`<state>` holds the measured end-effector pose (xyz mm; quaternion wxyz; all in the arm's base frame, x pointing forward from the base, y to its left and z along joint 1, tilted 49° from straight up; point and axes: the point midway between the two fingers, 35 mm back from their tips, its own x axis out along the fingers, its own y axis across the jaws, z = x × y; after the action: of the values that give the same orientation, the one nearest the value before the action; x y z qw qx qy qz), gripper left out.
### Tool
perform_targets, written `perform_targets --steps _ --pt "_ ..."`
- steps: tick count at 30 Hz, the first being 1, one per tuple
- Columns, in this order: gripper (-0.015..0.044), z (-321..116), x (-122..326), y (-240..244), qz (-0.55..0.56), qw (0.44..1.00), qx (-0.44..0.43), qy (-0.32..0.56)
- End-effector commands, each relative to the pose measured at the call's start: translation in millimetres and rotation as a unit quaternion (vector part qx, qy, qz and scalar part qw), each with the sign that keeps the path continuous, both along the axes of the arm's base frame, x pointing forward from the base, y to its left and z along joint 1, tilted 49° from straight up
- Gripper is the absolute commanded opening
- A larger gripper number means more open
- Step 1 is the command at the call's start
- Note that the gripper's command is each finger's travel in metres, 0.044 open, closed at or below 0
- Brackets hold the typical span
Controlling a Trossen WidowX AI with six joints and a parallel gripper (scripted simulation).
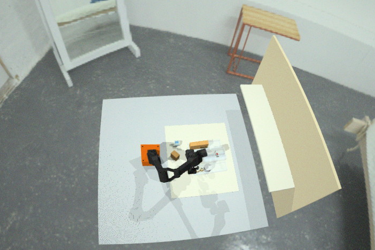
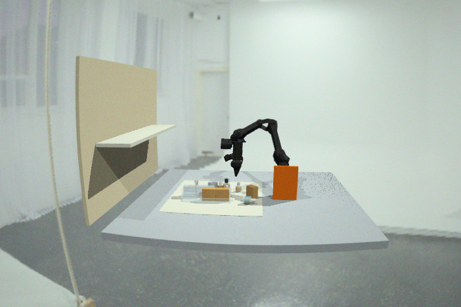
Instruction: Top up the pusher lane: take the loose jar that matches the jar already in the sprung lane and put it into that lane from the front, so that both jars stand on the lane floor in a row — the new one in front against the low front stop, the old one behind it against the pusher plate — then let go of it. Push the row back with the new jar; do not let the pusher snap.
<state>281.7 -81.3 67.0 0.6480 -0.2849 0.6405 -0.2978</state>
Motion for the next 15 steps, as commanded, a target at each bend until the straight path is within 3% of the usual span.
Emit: perform_targets --steps 1,15 --pt "0.044 -9.6 -9.7 6.3 -0.009 1.0 -0.001 0.021" --pt "0.044 -29.4 -13.8 -13.8 -0.009 1.0 -0.001 0.021"
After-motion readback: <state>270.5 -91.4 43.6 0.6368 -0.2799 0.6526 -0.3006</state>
